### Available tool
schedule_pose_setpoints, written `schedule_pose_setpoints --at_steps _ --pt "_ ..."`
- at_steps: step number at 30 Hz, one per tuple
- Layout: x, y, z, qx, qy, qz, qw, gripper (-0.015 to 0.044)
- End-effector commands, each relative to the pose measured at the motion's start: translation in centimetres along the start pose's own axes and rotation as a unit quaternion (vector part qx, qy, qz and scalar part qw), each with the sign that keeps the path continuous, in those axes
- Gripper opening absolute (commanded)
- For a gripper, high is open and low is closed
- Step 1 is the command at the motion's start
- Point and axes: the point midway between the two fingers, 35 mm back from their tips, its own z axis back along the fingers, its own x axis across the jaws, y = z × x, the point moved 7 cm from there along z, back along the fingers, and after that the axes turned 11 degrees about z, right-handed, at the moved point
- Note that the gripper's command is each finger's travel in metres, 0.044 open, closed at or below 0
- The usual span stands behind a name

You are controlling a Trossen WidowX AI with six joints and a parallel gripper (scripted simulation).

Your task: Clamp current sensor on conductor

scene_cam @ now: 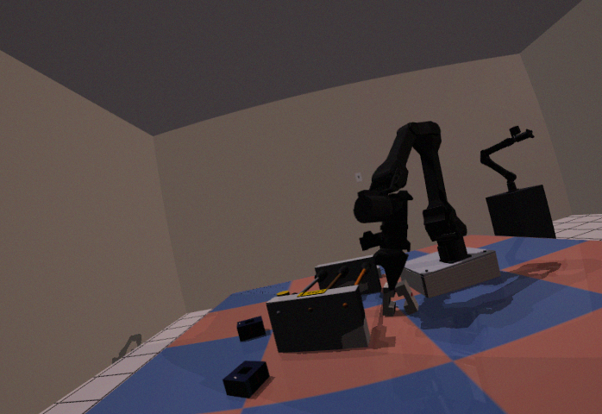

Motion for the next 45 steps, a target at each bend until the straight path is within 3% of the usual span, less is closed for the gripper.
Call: schedule_pose_setpoints --at_steps 1,6,9,13,19,23,29,36,40,45 --pt "0.0 0.0 0.0 0.000 0.000 0.000 1.000 0.0210" --pt "0.0 0.0 0.0 0.000 0.000 0.000 1.000 0.0327" --pt "0.0 0.0 0.3 0.000 0.000 0.000 1.000 0.0327" --pt "-0.1 0.4 5.4 -0.001 0.000 -0.001 1.000 0.0327" --pt "-0.1 0.4 5.7 0.000 0.000 0.005 1.000 0.0320" --pt "-0.2 -0.2 5.6 0.022 -0.003 0.143 0.990 0.0320" --pt "-0.3 -1.4 5.5 0.057 -0.029 0.383 0.922 0.0320" --pt "-0.6 -2.8 5.3 0.073 -0.083 0.628 0.770 0.0320" --pt "-0.7 -3.3 5.3 0.071 -0.103 0.694 0.709 0.0320" --pt "-0.7 -3.4 5.3 0.071 -0.105 0.701 0.702 0.0320"
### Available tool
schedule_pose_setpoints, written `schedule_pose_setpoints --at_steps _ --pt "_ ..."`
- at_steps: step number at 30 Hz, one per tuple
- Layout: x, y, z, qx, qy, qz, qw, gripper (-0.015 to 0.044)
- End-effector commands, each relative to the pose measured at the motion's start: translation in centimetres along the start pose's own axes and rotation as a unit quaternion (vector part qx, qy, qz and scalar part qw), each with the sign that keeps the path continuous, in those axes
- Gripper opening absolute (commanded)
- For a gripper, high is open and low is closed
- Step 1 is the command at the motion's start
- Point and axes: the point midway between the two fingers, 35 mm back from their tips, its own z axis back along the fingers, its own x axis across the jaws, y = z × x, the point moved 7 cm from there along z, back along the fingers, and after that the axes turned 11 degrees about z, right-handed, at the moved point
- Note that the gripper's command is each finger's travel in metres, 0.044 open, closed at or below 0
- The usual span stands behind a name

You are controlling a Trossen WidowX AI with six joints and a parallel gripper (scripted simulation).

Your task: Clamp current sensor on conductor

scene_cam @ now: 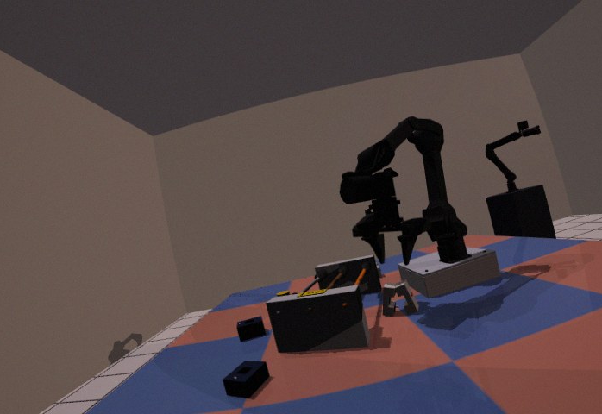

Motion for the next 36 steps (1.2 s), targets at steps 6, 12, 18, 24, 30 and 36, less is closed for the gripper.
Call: schedule_pose_setpoints --at_steps 6,12,18,24,30,36 --pt "-1.5 -0.9 0.4 -0.008 -0.041 0.236 0.971 0.0320" --pt "-1.4 -1.0 -0.3 -0.008 -0.041 0.236 0.971 0.0320" --pt "-1.4 -1.0 -1.3 -0.008 -0.041 0.236 0.971 0.0320" --pt "-1.3 -1.1 -2.3 -0.008 -0.041 0.236 0.971 0.0320" --pt "-1.2 -1.0 -3.3 -0.008 -0.041 0.236 0.971 0.0320" --pt "-1.1 -1.0 -4.3 -0.008 -0.041 0.236 0.971 0.0320"
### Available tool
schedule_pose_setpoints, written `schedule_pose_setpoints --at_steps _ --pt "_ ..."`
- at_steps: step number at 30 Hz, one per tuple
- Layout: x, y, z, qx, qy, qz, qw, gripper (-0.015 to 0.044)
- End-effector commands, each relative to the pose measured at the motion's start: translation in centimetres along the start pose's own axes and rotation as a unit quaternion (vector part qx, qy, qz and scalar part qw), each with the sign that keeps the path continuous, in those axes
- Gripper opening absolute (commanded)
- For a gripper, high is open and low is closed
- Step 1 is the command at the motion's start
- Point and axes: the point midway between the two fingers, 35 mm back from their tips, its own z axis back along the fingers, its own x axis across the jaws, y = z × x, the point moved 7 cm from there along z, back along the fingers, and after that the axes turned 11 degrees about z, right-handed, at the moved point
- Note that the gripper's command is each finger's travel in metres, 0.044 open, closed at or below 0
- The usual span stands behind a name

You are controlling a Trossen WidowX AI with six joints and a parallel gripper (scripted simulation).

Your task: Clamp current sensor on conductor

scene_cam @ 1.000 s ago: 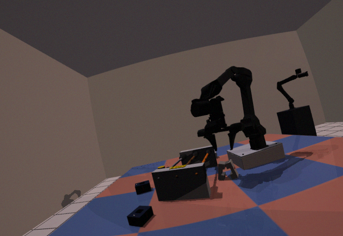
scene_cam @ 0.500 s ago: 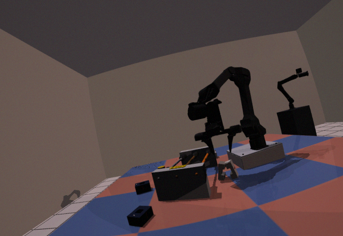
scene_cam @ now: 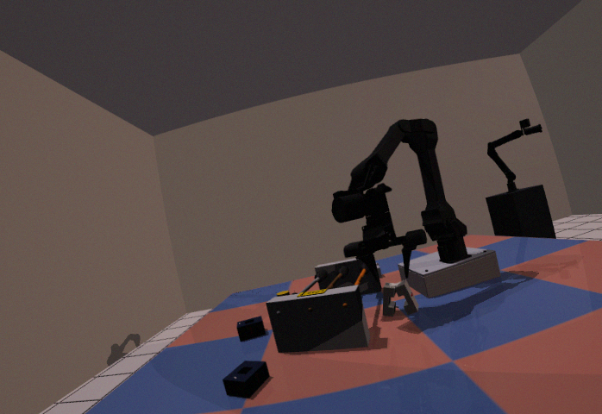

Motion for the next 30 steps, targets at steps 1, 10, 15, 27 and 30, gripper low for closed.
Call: schedule_pose_setpoints --at_steps 1,10,15,27,30 --pt "0.2 0.1 -1.0 0.002 -0.006 0.002 1.000 0.0320" --pt "0.3 0.2 -2.2 0.003 -0.006 0.002 1.000 0.0320" --pt "0.1 0.1 -1.8 0.001 -0.001 0.000 1.000 0.0307" --pt "0.1 0.1 -1.8 0.001 -0.001 0.000 1.000 0.0227" --pt "0.1 0.1 -1.8 0.001 -0.001 0.000 1.000 0.0207"
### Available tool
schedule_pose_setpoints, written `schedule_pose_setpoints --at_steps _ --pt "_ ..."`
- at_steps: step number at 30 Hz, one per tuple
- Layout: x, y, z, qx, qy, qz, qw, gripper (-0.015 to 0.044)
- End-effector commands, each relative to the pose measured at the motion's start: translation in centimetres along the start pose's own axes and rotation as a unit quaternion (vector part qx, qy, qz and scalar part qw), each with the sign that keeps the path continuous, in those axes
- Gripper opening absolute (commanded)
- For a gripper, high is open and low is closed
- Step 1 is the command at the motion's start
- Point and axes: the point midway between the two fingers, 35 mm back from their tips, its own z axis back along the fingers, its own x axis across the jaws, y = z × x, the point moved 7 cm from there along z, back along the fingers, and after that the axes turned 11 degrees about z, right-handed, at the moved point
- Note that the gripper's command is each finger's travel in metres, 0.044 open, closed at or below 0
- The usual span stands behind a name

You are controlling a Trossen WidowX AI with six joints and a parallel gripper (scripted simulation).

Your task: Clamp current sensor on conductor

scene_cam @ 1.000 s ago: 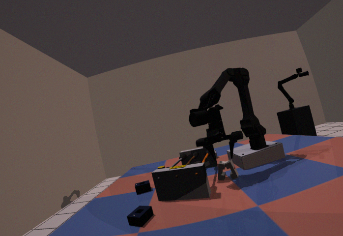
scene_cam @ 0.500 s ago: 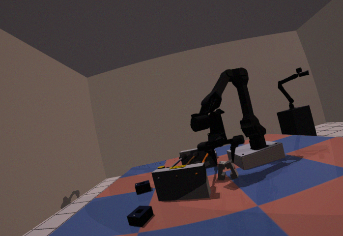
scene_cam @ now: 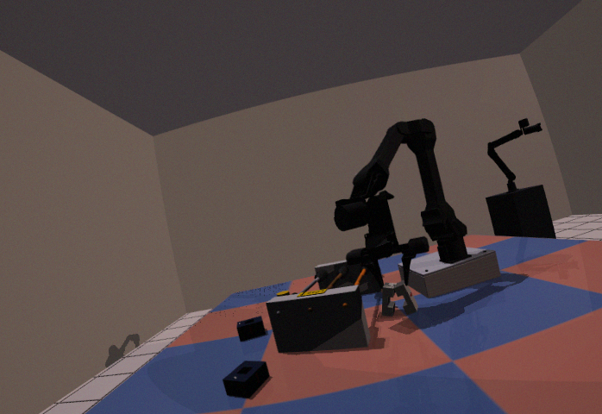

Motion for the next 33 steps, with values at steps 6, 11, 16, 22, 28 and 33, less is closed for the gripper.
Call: schedule_pose_setpoints --at_steps 6,11,16,22,28,33 --pt "-0.2 -0.2 1.2 0.000 0.000 0.000 1.000 0.0069" --pt "-0.5 -0.3 3.8 0.000 -0.001 0.001 1.000 0.0000" --pt "-0.6 -0.4 6.3 0.000 -0.002 0.001 1.000 0.0000" --pt "-0.6 -0.2 9.3 0.000 -0.003 0.002 1.000 0.0000" --pt "-0.4 0.2 11.6 0.001 -0.004 0.002 1.000 0.0000" --pt "-0.4 0.3 11.6 0.001 -0.004 -0.008 1.000 0.0000"
